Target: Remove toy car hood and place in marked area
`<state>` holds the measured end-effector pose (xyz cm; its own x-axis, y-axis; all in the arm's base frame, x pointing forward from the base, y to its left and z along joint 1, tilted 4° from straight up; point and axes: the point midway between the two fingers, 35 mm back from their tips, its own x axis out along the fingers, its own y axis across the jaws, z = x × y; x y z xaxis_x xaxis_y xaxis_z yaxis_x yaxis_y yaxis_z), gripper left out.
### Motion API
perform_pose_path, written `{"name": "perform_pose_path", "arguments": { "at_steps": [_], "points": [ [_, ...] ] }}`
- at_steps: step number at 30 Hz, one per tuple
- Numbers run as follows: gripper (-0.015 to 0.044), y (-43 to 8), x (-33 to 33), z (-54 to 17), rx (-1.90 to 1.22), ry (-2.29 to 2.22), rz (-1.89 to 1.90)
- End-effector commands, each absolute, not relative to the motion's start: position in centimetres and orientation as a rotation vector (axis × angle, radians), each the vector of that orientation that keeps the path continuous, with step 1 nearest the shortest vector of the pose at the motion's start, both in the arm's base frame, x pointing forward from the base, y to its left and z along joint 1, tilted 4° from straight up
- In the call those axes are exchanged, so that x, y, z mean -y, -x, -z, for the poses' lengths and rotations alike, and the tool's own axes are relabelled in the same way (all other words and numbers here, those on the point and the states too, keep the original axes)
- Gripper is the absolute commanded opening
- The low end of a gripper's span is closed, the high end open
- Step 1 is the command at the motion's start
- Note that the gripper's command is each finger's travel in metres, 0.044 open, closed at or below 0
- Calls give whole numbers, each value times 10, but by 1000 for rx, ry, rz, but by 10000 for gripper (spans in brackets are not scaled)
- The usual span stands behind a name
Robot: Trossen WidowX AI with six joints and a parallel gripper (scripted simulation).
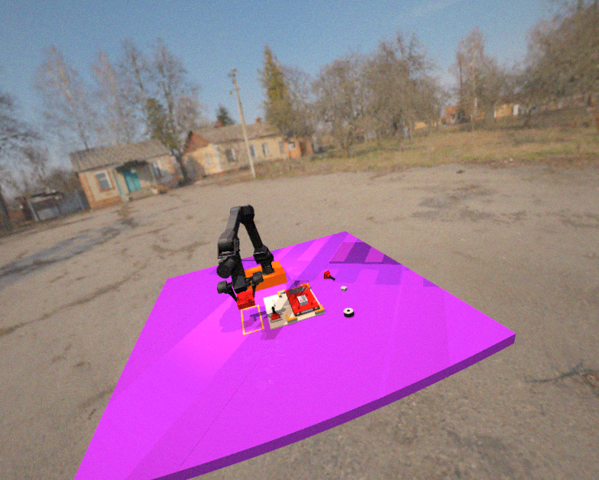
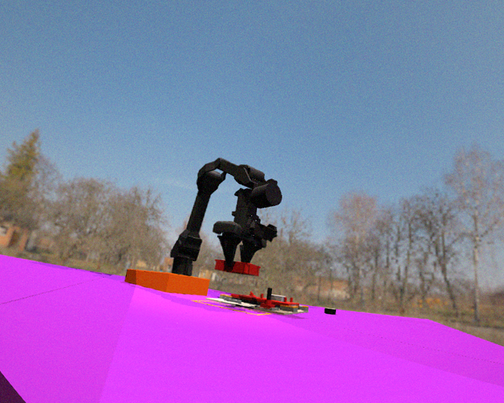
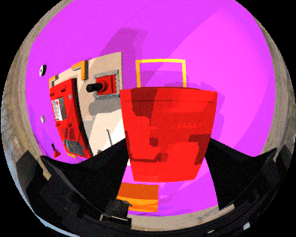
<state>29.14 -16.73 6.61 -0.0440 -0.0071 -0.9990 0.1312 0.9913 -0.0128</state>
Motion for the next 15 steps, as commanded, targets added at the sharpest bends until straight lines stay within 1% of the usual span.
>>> {"name": "perform_pose_path", "arguments": {
  "at_steps": [1,15],
  "points": [
    [0,-291,168,-62,-1612,-92,111],
    [0,-291,168,-49,-1612,-92,111]
  ]
}}
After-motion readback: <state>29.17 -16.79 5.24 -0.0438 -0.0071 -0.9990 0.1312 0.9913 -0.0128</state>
